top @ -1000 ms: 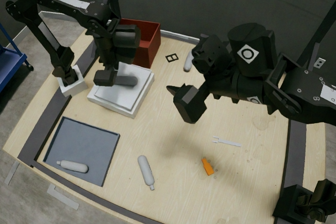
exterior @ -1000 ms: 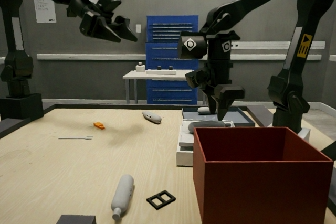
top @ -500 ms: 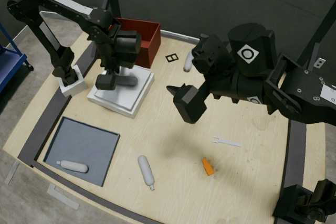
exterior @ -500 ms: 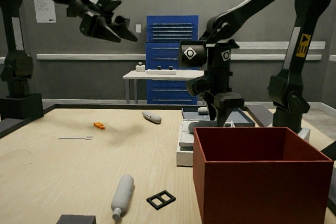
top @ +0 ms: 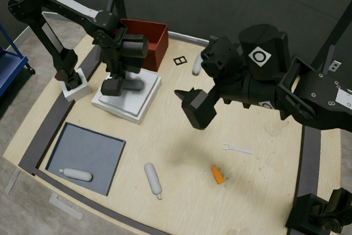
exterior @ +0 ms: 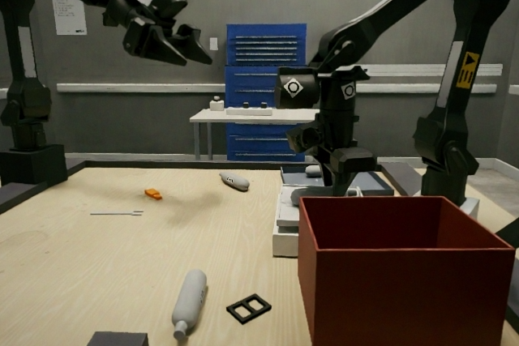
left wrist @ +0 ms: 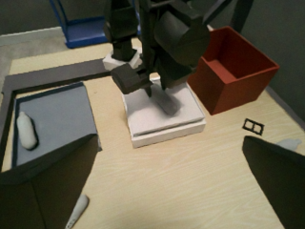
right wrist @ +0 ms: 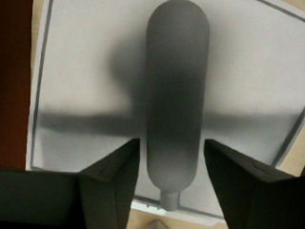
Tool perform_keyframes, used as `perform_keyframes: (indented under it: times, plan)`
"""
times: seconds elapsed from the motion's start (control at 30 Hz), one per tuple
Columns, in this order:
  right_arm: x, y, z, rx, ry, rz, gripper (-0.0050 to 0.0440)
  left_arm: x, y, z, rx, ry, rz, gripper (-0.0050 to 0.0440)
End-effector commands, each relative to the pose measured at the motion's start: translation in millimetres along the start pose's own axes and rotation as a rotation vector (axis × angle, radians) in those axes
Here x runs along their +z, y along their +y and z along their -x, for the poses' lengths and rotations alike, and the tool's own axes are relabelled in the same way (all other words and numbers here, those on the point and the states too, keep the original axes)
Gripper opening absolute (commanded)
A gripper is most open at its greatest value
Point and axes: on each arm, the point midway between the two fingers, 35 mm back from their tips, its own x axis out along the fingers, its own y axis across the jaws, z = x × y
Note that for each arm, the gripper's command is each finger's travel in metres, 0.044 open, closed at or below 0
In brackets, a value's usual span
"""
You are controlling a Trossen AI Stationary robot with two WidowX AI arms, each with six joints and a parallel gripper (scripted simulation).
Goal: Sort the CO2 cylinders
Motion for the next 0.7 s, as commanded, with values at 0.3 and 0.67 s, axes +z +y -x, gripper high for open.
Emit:
perform_keyframes:
  times: [0.3,0.67]
  plan:
    - [3.4,-0.7,3.7,-0.003,-0.019,-0.001,0.0123,9.5,-0.4,5.4,0.0,-0.027,0.002,0.044]
    - [6.1,-1.1,26.6,-0.004,-0.037,-0.002,0.0,9.5,-0.4,5.4,0.0,-0.027,0.002,0.044]
